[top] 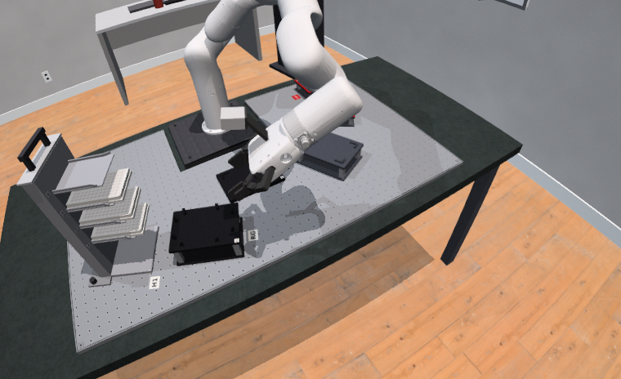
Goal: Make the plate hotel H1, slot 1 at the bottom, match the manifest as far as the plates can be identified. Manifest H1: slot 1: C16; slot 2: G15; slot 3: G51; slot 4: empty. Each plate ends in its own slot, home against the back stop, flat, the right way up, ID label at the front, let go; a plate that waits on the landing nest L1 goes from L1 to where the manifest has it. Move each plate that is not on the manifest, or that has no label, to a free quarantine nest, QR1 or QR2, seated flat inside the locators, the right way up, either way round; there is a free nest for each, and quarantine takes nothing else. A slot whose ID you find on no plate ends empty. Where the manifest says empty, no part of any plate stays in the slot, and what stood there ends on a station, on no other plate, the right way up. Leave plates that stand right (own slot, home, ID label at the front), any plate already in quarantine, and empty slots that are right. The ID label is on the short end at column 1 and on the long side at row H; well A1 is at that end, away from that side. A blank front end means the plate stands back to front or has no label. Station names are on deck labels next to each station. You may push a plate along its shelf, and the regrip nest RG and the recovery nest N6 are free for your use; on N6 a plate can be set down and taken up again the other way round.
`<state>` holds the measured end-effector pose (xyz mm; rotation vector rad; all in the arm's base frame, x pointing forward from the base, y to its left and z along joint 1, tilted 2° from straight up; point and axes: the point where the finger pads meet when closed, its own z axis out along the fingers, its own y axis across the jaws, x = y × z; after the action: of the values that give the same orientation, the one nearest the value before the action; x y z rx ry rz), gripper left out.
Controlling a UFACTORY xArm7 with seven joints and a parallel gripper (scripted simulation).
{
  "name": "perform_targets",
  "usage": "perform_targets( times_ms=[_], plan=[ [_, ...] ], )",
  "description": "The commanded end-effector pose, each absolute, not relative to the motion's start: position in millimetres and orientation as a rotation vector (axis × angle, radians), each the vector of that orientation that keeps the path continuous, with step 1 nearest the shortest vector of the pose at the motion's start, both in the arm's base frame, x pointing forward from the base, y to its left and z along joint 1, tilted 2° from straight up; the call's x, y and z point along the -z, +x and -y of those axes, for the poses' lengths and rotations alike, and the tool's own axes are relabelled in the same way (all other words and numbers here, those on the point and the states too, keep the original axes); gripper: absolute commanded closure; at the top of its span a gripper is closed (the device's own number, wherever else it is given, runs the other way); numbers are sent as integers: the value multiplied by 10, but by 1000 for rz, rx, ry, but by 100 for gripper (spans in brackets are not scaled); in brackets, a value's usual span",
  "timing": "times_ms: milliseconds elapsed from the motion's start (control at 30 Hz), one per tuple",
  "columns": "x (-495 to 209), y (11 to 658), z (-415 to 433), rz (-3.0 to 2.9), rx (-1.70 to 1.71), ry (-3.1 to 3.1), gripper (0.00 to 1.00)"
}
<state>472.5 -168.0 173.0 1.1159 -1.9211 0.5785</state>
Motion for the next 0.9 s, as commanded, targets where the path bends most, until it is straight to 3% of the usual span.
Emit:
perform_targets(
  times_ms=[0, 867],
  plan=[
    [-1743, 4734, 1680, 1855, -614, 1076, 0],
    [-1744, 4733, 1679, 1536, -757, 895, 0]
  ],
)
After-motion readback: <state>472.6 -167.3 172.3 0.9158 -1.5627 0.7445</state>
